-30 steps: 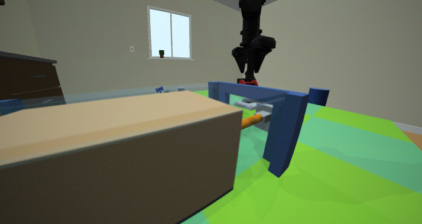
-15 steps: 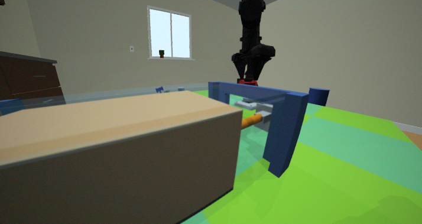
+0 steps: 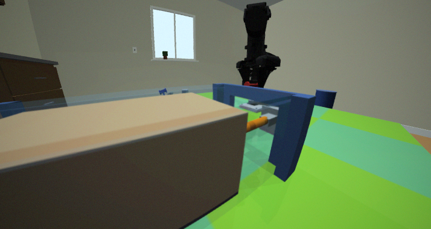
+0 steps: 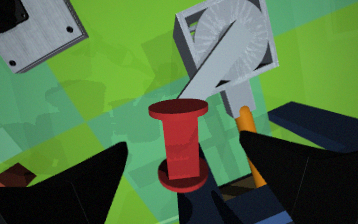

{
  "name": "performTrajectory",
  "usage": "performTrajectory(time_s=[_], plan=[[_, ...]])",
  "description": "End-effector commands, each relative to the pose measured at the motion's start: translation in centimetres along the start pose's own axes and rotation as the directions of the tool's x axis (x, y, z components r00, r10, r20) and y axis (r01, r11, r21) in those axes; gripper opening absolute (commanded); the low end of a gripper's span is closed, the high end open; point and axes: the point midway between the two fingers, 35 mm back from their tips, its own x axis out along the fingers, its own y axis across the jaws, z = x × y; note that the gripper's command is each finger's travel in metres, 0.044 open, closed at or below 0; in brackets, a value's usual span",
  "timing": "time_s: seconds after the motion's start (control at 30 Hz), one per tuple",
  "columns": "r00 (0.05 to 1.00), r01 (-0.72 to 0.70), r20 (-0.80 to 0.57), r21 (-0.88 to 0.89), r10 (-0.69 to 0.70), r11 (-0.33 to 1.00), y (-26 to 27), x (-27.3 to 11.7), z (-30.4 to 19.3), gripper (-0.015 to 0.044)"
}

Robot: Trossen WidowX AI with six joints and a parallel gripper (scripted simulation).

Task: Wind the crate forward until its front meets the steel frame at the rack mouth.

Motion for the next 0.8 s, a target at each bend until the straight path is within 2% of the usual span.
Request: performTrajectory(time_s=[0.0, 0.53, 0.77], plan=[[1.000, -0.001, 0.005, -0.006, 0.001, 1.000, 0.1, 0.9, 0.1, 0.0440], [1.000, -0.007, 0.008, -0.006, 0.007, 1.000, 0.3, 3.1, 0.3, 0.0440], [1.000, -0.008, 0.005, 0.000, 0.008, 1.000, 0.2, 2.7, 0.2, 0.0256]])
